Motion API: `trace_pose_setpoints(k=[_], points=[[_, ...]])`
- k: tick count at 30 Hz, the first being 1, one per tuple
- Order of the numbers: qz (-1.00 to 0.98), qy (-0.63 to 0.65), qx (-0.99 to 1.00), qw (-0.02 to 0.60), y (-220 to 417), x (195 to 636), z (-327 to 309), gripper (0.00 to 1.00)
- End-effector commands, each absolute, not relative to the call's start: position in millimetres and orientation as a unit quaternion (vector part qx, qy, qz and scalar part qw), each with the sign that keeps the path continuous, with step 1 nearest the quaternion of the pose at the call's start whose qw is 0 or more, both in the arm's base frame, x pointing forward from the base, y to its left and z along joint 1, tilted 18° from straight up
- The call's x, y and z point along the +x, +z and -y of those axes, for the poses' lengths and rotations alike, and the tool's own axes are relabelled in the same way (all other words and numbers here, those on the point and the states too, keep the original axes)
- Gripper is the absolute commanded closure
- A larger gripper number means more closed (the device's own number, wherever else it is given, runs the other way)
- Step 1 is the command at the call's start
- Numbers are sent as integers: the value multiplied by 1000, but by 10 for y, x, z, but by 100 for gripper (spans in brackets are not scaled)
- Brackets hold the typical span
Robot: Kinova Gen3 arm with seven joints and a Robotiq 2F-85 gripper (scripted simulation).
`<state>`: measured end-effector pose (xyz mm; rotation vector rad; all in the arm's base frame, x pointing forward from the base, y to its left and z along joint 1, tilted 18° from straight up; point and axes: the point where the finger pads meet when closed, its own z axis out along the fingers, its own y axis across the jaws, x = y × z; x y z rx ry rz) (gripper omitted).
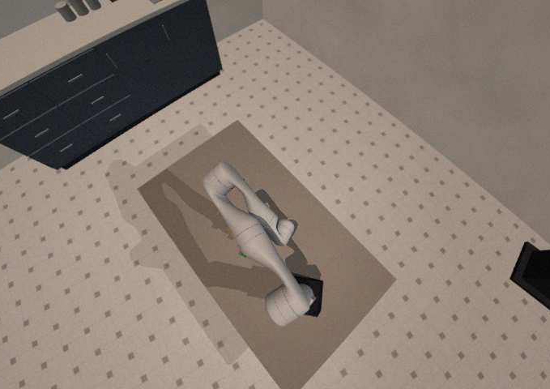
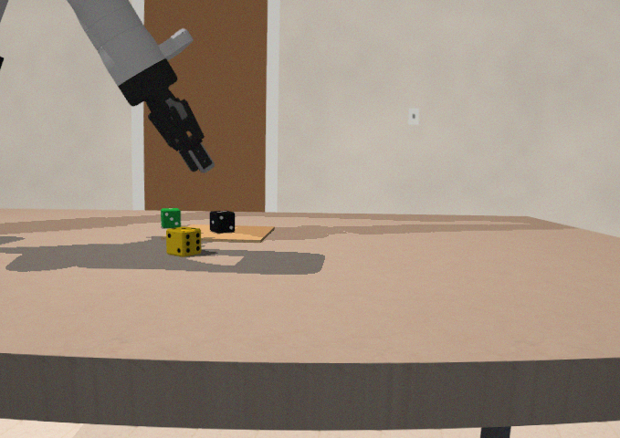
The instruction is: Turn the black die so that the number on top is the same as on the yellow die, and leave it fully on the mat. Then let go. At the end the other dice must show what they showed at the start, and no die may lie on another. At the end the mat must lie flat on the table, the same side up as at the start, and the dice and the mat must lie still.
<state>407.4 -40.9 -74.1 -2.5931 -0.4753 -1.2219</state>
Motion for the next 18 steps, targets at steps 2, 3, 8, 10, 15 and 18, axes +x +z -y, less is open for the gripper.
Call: trace_pose_setpoints(k=[2, 3, 8, 10, 15, 18], points=[[182, -403, -891, 107, -537, 4232, 339, 54], [183, -393, -895, 105, -529, 4238, 336, 54], [189, -348, -913, 96, -498, 4269, 319, 54], [190, -330, -920, 92, -480, 4281, 316, 54], [193, -304, -929, 89, -470, 4295, 298, 54], [195, -279, -937, 81, -442, 4315, 304, 54]])
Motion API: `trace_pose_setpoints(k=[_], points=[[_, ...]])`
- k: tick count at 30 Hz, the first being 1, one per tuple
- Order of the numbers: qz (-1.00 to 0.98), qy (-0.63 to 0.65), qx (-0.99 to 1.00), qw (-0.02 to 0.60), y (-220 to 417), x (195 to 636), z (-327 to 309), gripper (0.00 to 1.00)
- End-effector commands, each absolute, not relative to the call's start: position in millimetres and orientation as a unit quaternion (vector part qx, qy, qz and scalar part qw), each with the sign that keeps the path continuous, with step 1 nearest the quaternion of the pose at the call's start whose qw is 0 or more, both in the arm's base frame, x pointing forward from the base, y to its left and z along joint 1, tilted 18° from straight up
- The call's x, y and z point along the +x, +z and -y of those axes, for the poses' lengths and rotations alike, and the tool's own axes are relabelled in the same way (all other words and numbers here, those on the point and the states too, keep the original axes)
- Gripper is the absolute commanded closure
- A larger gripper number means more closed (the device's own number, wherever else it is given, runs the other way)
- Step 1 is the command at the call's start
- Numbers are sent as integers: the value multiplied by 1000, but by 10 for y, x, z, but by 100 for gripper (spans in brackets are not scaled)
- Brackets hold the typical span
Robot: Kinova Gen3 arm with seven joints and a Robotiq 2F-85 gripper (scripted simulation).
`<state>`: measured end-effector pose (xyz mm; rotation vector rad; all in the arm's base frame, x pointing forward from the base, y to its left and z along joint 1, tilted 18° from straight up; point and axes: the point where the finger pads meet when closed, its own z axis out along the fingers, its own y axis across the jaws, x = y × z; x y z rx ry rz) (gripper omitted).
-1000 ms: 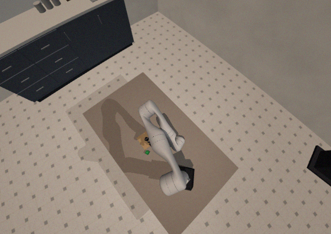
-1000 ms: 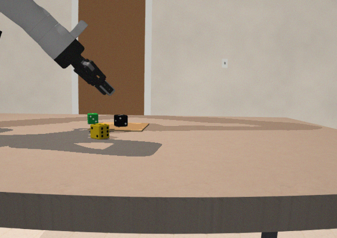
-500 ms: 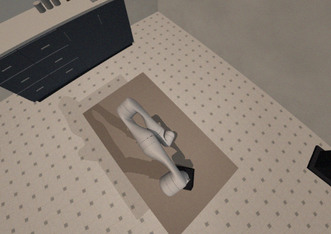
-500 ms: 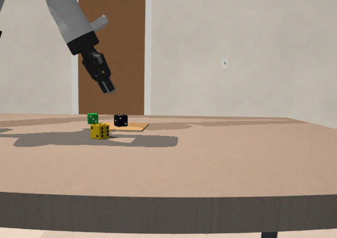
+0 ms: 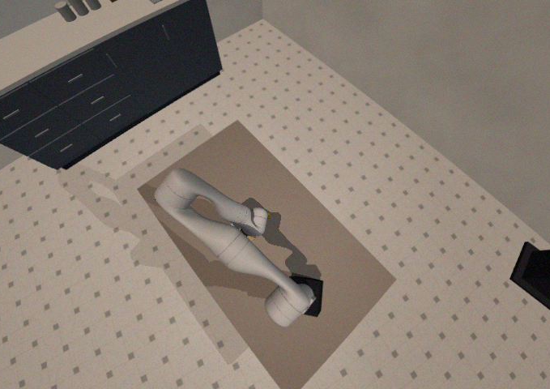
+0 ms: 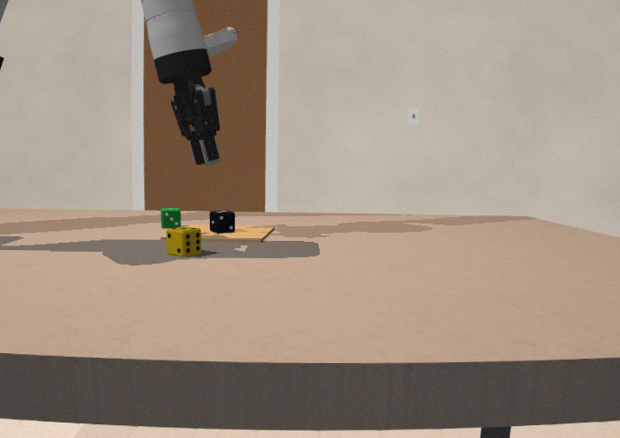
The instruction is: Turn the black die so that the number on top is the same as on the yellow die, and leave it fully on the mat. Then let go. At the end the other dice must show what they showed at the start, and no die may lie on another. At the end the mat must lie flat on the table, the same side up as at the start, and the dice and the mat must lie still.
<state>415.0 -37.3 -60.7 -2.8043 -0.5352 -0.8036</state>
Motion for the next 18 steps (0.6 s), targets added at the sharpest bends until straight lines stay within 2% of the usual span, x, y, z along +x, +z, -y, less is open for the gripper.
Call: trace_pose_setpoints(k=[1, 9, 18], points=[[195, -271, -939, 78, -433, 4320, 304, 54], [200, -212, -955, 64, -389, 4361, 294, 54], [201, -172, -961, 74, -403, 4311, 205, 54]])
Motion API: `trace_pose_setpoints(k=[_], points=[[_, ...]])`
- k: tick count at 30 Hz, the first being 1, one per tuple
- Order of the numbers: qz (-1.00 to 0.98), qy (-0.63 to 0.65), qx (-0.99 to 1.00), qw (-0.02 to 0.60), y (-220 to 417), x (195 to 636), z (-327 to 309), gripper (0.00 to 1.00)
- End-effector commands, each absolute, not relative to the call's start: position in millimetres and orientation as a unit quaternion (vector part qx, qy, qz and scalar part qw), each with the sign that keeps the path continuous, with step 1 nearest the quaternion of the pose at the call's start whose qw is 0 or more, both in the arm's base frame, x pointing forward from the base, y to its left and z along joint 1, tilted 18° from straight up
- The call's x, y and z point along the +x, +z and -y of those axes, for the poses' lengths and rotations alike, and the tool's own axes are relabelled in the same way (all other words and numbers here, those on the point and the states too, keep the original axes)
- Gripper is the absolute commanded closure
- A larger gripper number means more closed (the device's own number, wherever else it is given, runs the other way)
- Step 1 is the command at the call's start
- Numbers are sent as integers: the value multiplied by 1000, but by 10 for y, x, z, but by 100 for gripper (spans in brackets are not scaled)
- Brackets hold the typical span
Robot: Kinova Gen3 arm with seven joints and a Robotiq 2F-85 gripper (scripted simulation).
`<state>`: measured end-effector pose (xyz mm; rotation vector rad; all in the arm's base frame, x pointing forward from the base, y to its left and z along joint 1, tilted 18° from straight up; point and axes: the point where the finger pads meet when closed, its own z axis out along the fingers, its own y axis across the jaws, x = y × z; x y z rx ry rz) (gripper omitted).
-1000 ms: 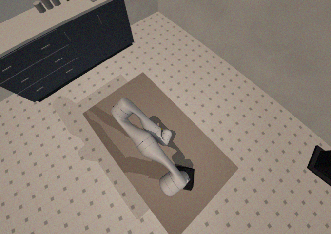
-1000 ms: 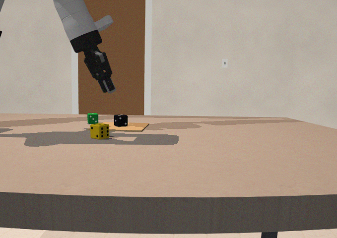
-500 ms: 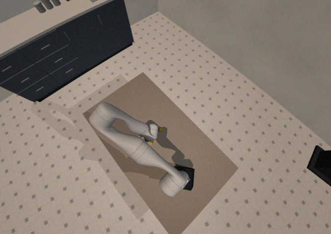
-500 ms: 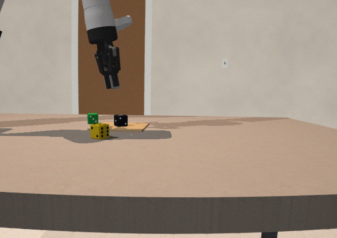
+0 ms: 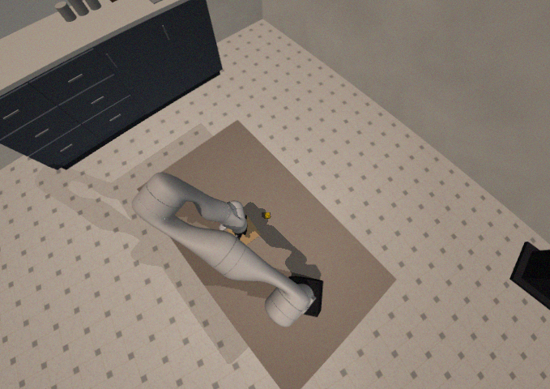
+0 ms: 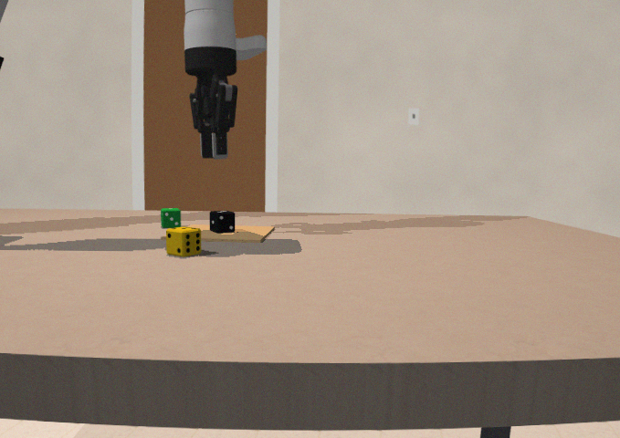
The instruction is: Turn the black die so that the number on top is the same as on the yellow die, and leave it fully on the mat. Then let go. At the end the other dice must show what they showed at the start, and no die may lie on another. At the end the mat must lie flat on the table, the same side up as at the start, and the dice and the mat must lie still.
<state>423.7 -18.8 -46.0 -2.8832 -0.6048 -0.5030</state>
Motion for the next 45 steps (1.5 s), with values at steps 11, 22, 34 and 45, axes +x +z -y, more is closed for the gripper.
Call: trace_pose_setpoints(k=[11, 22, 34, 45], points=[[203, -150, -966, 63, -372, 4352, 228, 54], [204, -145, -967, 53, -344, 4402, 263, 54], [204, -145, -967, 52, -343, 4405, 265, 0], [204, -145, -967, 52, -339, 4403, 265, 0]])
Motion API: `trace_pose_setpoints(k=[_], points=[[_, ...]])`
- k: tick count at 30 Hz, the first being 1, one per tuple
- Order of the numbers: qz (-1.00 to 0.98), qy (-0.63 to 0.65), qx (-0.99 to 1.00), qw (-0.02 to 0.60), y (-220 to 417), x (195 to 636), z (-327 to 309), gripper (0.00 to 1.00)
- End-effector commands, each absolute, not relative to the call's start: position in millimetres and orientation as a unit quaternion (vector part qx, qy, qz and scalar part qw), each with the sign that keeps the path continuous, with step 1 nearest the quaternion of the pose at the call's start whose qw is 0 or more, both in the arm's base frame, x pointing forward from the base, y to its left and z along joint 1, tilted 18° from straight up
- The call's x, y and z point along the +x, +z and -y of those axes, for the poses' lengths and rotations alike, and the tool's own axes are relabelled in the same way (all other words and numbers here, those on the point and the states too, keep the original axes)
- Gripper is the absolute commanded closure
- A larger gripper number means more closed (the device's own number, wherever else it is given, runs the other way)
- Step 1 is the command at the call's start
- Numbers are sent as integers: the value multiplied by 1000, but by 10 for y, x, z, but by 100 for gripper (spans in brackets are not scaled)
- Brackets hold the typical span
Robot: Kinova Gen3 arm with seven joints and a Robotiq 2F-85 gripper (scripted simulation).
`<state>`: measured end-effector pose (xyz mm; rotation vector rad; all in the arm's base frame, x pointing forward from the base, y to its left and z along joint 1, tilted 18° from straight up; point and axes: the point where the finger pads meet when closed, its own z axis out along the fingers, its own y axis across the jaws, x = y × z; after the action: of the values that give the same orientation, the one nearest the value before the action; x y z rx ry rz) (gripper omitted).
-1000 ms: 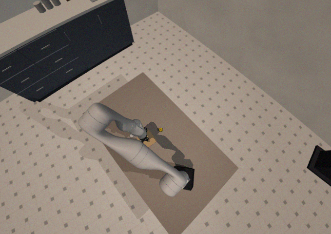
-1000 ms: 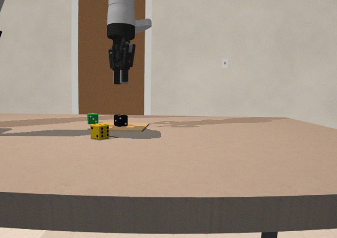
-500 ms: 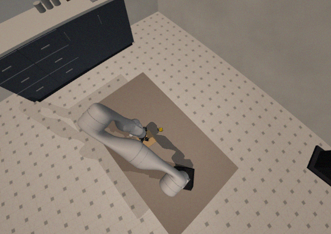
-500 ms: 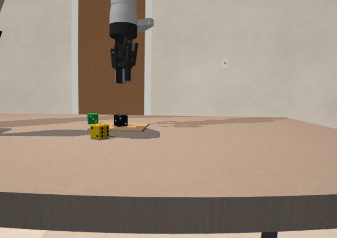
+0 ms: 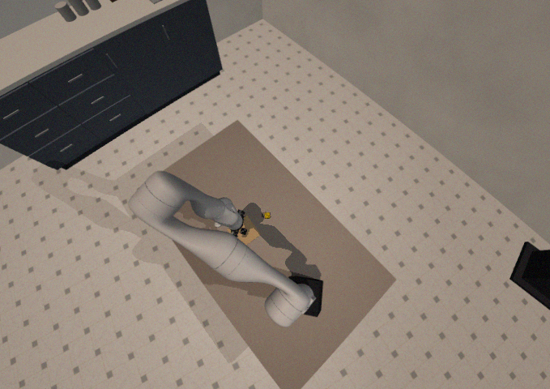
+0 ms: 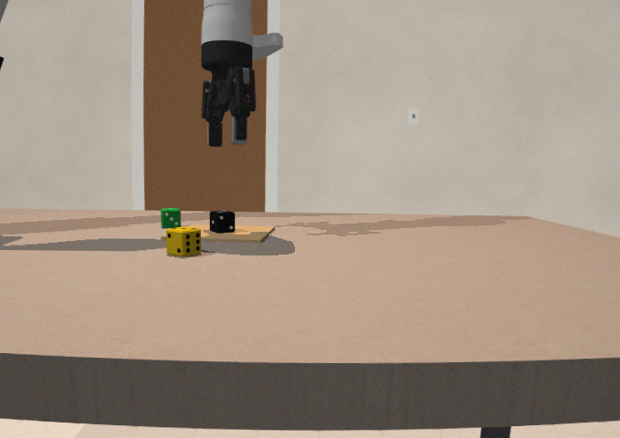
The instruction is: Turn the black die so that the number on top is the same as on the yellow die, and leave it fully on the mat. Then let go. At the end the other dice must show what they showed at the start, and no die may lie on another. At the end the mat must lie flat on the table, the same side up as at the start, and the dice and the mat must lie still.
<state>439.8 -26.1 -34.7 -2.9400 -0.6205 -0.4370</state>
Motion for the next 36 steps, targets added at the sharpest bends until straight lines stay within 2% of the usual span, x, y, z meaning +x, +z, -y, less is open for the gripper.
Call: trace_pose_setpoints(k=[1, 36], points=[[204, -144, -967, 52, -336, 4403, 265, 0], [204, -144, -967, 53, 164, 4268, 350, 0]])
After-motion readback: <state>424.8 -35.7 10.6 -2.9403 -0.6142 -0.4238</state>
